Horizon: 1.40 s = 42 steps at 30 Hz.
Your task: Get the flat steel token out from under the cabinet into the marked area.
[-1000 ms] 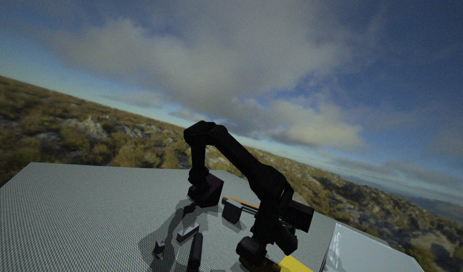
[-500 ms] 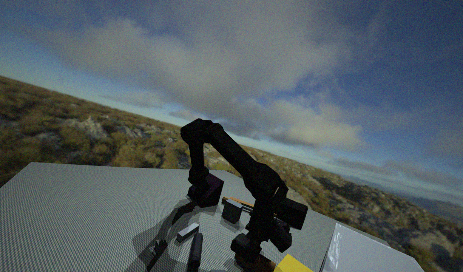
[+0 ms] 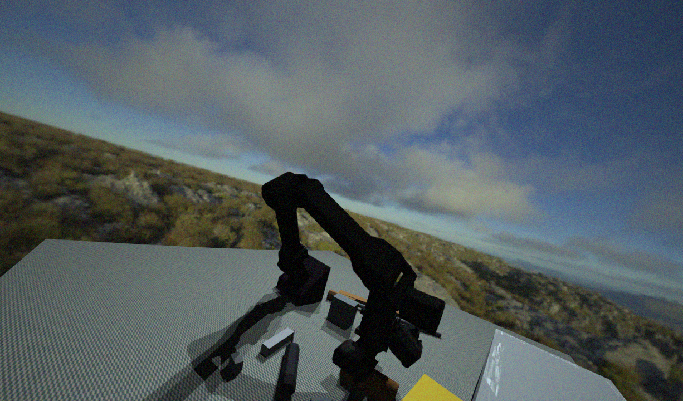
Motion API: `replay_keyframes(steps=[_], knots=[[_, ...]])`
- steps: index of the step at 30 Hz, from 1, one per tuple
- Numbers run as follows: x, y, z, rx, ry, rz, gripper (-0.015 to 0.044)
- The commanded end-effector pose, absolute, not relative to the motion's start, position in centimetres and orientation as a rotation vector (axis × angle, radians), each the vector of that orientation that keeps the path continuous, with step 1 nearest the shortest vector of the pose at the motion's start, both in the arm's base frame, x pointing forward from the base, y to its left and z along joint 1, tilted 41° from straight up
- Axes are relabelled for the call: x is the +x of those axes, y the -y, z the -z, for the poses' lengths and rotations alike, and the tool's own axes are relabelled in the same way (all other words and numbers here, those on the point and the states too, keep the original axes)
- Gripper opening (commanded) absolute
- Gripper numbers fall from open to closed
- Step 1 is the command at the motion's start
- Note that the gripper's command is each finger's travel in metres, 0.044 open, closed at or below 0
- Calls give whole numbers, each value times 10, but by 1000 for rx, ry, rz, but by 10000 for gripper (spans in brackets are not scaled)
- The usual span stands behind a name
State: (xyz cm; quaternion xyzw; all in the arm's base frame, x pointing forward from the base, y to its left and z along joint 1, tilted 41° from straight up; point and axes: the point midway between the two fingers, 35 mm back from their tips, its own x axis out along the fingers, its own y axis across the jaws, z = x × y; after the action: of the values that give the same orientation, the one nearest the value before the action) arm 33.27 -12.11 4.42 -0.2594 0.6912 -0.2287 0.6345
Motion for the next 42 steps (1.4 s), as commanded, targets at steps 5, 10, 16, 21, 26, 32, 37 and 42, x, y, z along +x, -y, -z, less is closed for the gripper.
replay_keyframes(steps=[5,10,16,21,26,32,37,42], knots=[[321,122,-45,-598,-1587,520,0],[316,122,-45,-598,-1587,520,0],[309,122,-46,-599,-1588,520,0],[304,123,-47,-599,-1588,520,0],[298,123,-47,-599,-1588,519,0],[291,123,-48,-599,-1589,519,0],[286,124,-49,-599,-1589,519,0],[280,124,-49,-599,-1590,519,0]])
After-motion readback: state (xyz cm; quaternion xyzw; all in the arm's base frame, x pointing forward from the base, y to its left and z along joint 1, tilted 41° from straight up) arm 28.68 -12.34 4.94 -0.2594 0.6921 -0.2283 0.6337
